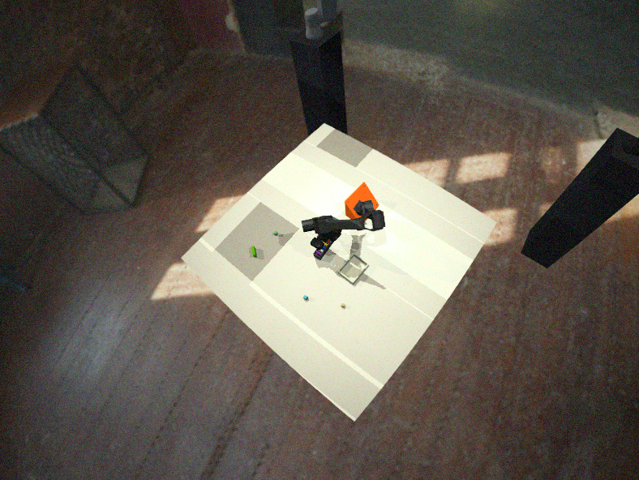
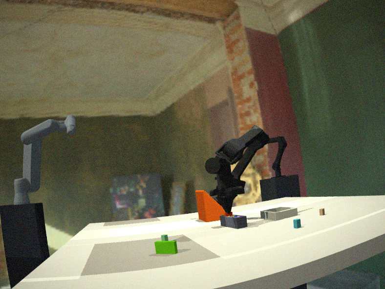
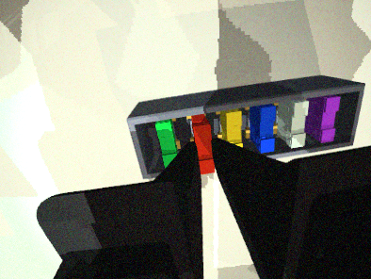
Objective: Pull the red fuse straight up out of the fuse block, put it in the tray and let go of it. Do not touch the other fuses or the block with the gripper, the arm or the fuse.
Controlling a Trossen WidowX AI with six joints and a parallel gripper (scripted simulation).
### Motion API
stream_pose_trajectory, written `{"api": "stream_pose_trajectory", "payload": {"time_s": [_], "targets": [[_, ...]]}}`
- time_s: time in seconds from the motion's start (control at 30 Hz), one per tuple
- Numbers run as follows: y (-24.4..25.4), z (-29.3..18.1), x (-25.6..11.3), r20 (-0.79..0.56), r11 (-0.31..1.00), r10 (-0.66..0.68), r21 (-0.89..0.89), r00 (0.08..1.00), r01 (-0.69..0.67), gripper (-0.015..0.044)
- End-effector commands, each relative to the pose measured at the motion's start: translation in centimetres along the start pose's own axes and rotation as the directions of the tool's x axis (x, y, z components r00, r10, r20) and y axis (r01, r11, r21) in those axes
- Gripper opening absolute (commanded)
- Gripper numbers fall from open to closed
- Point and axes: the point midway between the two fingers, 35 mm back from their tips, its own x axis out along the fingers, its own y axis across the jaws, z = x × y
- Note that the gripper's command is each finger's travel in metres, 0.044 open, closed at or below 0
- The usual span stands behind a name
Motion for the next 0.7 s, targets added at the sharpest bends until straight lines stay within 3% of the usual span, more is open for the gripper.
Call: {"api": "stream_pose_trajectory", "payload": {"time_s": [0.0,0.67], "targets": [[-0.05,-0.02,-0.27,-0.002,1.000,0.001,-0.005,1.000,-0.001,0.0000],[-0.04,-0.02,-1.24,-0.002,1.000,0.001,-0.003,1.000,-0.001,0.0000]]}}
